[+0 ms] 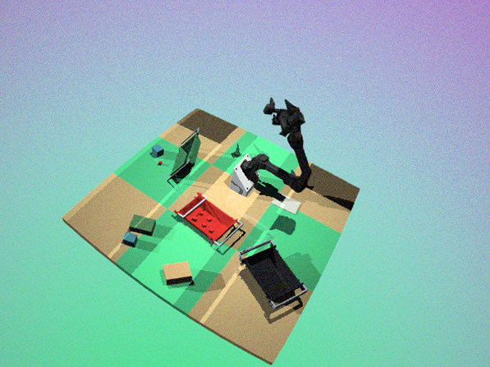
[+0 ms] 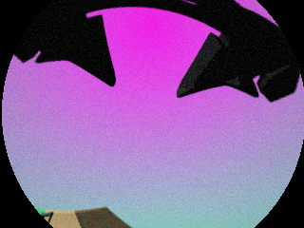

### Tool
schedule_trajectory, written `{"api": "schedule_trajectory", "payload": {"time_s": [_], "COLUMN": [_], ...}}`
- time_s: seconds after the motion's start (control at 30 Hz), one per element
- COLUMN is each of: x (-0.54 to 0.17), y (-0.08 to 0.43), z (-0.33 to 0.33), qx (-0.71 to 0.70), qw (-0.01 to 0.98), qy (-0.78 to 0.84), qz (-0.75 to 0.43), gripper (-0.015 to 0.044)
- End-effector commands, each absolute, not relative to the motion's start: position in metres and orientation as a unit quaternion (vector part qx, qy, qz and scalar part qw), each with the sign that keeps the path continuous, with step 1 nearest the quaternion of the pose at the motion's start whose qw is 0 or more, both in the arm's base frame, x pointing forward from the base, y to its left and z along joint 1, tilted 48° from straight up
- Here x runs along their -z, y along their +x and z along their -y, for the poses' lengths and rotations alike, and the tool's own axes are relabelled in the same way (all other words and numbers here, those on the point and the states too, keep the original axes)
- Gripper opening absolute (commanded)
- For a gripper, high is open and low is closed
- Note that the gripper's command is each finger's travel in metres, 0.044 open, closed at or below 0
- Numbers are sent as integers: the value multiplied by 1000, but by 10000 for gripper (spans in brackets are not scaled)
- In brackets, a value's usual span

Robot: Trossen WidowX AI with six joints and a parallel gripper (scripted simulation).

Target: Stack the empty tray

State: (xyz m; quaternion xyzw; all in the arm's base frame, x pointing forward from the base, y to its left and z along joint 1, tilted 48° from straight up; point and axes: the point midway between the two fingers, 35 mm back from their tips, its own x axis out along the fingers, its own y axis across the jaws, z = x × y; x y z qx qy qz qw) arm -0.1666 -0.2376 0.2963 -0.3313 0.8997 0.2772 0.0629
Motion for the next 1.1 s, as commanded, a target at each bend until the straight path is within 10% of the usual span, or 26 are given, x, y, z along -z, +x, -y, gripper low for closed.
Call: {"api": "schedule_trajectory", "payload": {"time_s": [0.0, 0.37, 1.07], "x": [-296, -296, -296], "y": [-167, -167, -167], "z": [238, 238, 238], "qx": [-277, -277, -277], "qw": [63, 63, 63], "qy": [-331, -331, -331], "qz": [-900, -900, -900], "gripper": [374, 85, 83]}}
